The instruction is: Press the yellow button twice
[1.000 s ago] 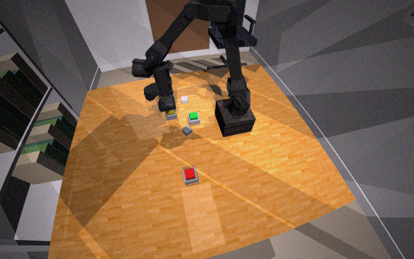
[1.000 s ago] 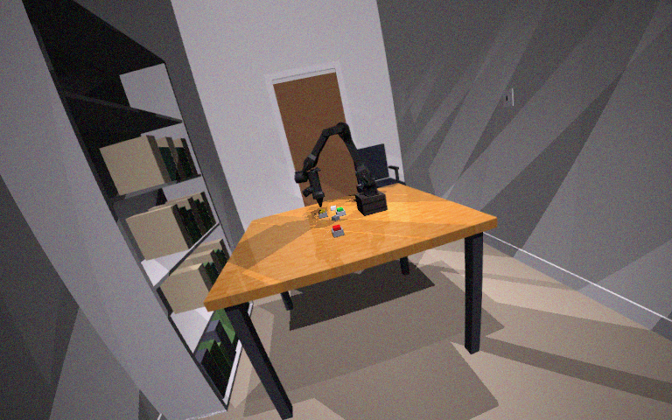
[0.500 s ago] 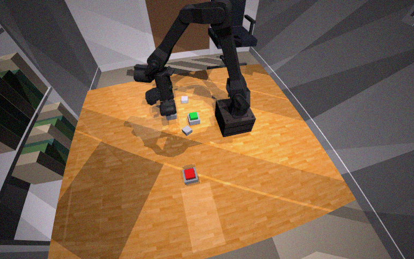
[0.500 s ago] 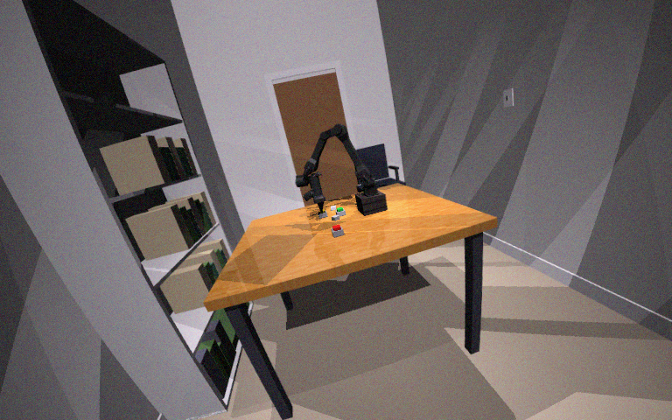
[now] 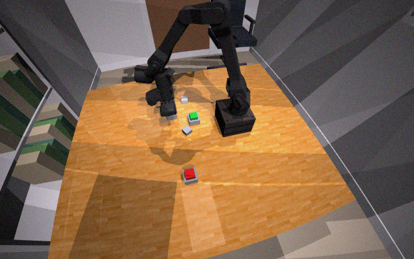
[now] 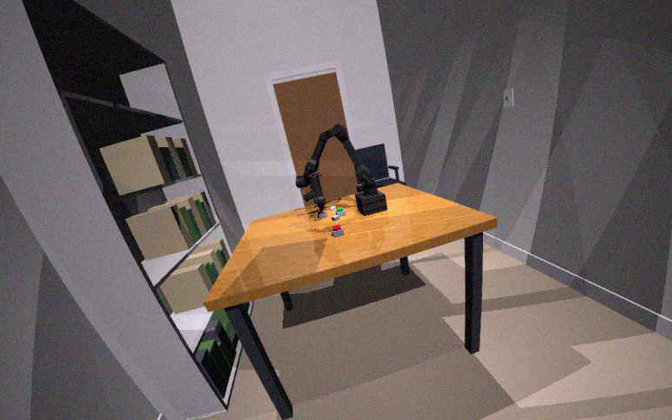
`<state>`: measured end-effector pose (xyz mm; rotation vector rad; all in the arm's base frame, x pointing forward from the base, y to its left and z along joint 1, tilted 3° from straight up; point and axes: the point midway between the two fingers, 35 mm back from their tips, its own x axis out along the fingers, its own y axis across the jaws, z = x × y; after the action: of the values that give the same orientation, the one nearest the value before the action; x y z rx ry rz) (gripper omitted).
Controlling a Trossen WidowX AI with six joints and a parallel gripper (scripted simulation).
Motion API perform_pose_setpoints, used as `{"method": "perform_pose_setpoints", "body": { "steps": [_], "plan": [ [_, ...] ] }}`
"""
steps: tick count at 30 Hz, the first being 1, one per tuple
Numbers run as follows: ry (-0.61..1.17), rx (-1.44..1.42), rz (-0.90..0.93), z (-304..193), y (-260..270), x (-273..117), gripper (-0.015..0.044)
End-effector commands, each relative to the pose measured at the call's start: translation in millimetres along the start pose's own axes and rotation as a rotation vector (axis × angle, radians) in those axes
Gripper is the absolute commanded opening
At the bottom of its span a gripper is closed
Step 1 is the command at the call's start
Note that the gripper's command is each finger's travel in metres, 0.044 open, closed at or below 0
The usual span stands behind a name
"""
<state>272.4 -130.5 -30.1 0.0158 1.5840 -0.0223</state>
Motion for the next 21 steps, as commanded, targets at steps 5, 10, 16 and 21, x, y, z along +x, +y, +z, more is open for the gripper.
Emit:
{"method": "perform_pose_setpoints", "body": {
  "steps": [5,10,16,21],
  "plan": [
    [0.0,0.0,0.0,0.0,-0.1,-2.6,0.002],
    [0.006,-0.004,-0.004,-1.2,-0.3,-33.5,0.002],
    [0.001,-0.004,-0.001,14.8,34.5,-40.9,0.0125],
    [-0.004,-0.004,0.006,32.6,110.1,-56.0,0.0256]
  ]
}}
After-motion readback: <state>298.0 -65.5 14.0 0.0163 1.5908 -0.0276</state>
